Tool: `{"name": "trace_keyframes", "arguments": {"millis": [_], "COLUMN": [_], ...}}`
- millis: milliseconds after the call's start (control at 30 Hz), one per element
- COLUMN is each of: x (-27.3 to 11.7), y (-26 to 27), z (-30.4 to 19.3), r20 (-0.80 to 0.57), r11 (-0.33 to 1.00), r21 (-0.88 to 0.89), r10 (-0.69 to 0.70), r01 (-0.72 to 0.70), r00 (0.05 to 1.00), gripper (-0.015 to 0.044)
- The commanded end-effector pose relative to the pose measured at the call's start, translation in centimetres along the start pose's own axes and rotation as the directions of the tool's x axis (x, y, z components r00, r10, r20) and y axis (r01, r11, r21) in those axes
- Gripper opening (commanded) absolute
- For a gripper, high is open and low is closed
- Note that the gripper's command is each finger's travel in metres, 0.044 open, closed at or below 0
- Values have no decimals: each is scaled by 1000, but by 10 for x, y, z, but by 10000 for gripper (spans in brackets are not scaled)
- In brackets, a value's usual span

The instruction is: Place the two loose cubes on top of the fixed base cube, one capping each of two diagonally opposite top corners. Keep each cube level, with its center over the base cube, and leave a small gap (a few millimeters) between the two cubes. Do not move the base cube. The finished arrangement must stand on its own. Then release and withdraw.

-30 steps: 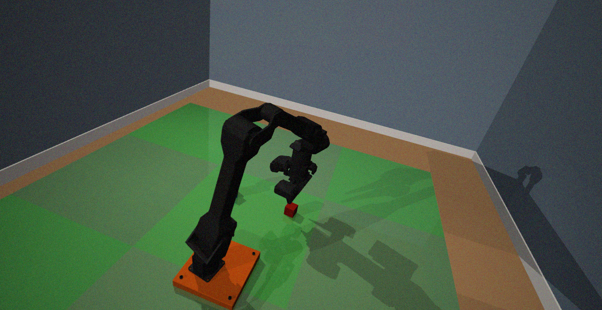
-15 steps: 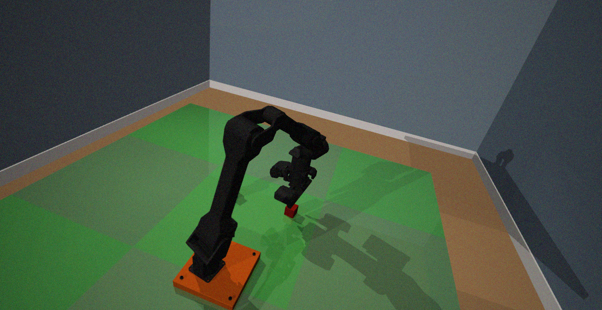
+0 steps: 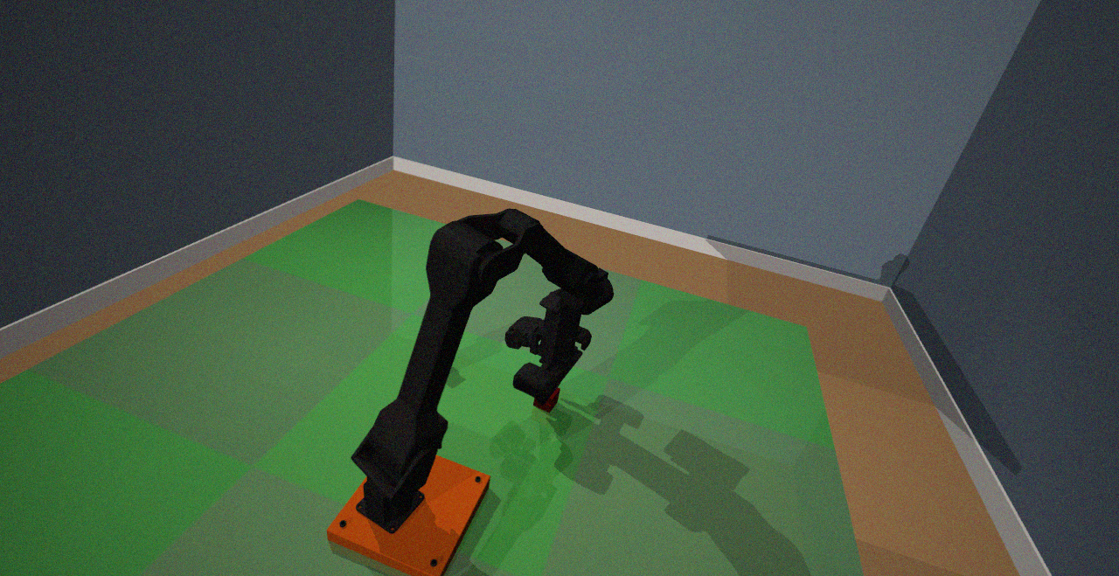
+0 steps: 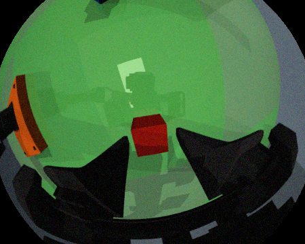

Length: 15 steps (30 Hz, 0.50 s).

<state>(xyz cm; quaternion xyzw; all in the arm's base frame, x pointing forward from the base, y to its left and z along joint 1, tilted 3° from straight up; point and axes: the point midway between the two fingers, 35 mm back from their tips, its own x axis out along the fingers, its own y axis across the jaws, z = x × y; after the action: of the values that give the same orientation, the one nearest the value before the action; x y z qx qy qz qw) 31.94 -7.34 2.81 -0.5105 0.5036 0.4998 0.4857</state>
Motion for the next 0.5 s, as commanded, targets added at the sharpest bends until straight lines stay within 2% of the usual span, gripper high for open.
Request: {"name": "trace_keyframes", "arguments": {"millis": [0,133,467], "x": [5,5,-12], "y": [3,3,-1], "z": [0,0,0], "r20": [0,0,0], "r11": [1000,1000,1000], "r21": [-4,-4,-4], "r10": [10,10,10], "r01": [-10,-10,-10], "r00": [1000,1000,1000], "gripper": [213,107,105]}}
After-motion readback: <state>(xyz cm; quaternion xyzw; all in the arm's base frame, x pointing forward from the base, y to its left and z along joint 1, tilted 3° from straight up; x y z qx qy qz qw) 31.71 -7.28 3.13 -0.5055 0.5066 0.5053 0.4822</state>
